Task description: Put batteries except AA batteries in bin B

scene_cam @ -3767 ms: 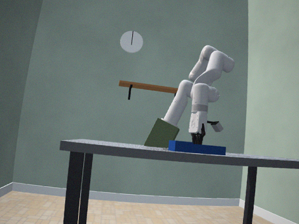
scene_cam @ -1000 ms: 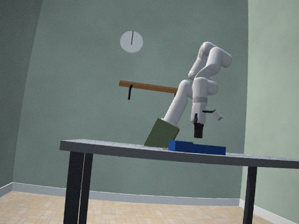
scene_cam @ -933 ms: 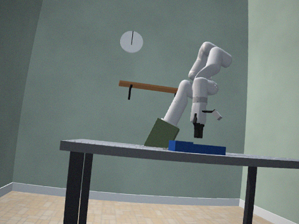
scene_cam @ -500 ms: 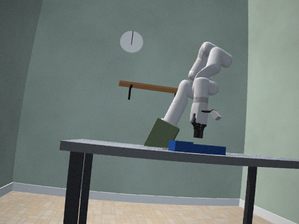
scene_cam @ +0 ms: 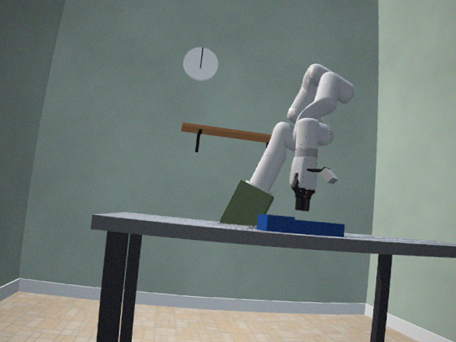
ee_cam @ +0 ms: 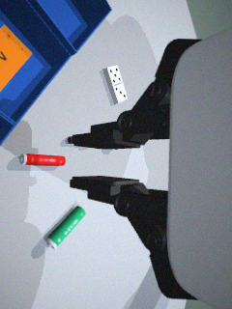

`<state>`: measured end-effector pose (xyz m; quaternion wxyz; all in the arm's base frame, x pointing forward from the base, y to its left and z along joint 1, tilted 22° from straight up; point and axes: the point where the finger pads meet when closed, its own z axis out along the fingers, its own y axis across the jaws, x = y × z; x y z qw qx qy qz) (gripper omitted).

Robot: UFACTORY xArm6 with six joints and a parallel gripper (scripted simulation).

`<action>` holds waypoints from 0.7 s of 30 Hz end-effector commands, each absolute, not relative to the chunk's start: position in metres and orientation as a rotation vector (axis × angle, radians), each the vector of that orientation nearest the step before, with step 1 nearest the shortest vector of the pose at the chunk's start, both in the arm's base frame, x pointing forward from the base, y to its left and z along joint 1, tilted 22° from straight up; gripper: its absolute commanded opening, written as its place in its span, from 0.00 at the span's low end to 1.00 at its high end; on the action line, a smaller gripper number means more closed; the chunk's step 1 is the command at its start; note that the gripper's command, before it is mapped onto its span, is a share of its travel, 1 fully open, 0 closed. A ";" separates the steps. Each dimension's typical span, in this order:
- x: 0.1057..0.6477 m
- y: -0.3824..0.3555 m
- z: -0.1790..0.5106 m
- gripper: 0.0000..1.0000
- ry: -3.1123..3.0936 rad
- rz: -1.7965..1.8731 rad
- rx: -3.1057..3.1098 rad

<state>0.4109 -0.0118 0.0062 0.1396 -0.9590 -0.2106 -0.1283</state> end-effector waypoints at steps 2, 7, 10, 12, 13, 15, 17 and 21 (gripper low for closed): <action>0.412 -0.012 0.007 0.23 -0.608 -0.375 -2.772; 0.412 -0.012 0.007 0.23 -0.608 -0.375 -2.772; 0.413 -0.011 0.004 0.23 -0.608 -0.374 -2.772; 0.414 -0.008 -0.004 0.23 -0.608 -0.374 -2.772; 0.415 -0.007 -0.008 0.23 -0.608 -0.374 -2.772; 0.416 -0.004 -0.015 0.23 -0.608 -0.374 -2.772; 0.417 -0.003 -0.019 0.23 -0.608 -0.374 -2.772; 0.420 0.001 -0.030 0.23 -0.608 -0.374 -2.772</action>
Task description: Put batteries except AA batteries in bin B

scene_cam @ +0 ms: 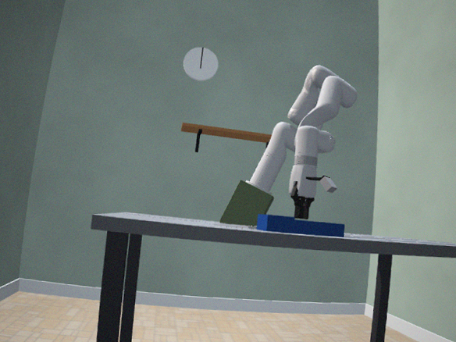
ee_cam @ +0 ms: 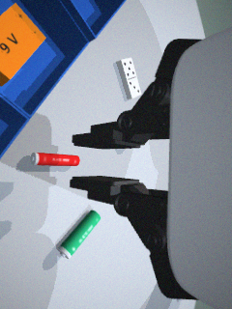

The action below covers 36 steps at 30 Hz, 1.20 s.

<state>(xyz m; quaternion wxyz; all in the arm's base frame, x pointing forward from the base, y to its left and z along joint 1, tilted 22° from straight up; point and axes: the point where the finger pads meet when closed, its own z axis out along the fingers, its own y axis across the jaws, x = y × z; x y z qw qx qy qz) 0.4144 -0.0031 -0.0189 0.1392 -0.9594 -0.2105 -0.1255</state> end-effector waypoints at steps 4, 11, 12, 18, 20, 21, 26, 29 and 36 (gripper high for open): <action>0.423 0.006 -0.045 0.23 -0.608 -0.374 -2.772; 0.424 0.006 -0.047 0.23 -0.608 -0.374 -2.772; 0.424 0.007 -0.048 0.23 -0.608 -0.374 -2.772; 0.425 0.009 -0.053 0.23 -0.608 -0.374 -2.772; 0.425 0.009 -0.055 0.23 -0.608 -0.374 -2.772; 0.425 0.010 -0.057 0.23 -0.608 -0.374 -2.772; 0.425 0.010 -0.058 0.23 -0.608 -0.374 -2.772; 0.425 0.010 -0.058 0.23 -0.608 -0.374 -2.772; 0.425 0.010 -0.058 0.23 -0.608 -0.374 -2.772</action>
